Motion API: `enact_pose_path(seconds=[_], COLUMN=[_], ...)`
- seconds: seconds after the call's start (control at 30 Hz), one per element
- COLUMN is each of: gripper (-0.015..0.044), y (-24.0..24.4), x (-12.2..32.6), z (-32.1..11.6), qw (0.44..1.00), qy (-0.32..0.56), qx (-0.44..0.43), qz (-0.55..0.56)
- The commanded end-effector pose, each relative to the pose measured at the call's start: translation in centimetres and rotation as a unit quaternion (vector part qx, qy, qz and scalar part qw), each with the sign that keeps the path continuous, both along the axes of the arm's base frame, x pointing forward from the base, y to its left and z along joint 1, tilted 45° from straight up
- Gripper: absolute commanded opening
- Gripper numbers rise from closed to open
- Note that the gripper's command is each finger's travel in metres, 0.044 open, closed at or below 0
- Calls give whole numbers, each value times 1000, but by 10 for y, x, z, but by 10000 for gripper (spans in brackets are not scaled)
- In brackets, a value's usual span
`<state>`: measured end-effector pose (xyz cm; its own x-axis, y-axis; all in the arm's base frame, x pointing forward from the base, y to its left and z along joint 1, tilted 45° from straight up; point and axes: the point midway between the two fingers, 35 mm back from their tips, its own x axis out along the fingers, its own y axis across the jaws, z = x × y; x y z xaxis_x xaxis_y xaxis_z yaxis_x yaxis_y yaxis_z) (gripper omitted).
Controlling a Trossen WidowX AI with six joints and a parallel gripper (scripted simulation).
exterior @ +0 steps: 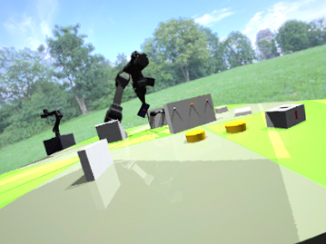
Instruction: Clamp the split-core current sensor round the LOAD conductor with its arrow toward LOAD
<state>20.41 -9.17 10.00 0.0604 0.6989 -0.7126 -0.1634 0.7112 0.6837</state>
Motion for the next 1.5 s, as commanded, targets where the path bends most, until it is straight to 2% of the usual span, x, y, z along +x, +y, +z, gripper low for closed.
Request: enact_pose_path(seconds=[0.0, 0.53, 0.9, 1.3, 1.47], gripper=[0, 0, 0, 0, 0], y=[-2, -3, -2, -1, 0], x=[9, 36, 54, 73, 82], z=[5, 19, 30, 43, 45], qw=[998, 948, 878, 775, 770], qy=[37, 184, 283, 387, 391], qx=[7, 51, 91, 139, 141], qz=[-58, -256, -374, -480, -484])
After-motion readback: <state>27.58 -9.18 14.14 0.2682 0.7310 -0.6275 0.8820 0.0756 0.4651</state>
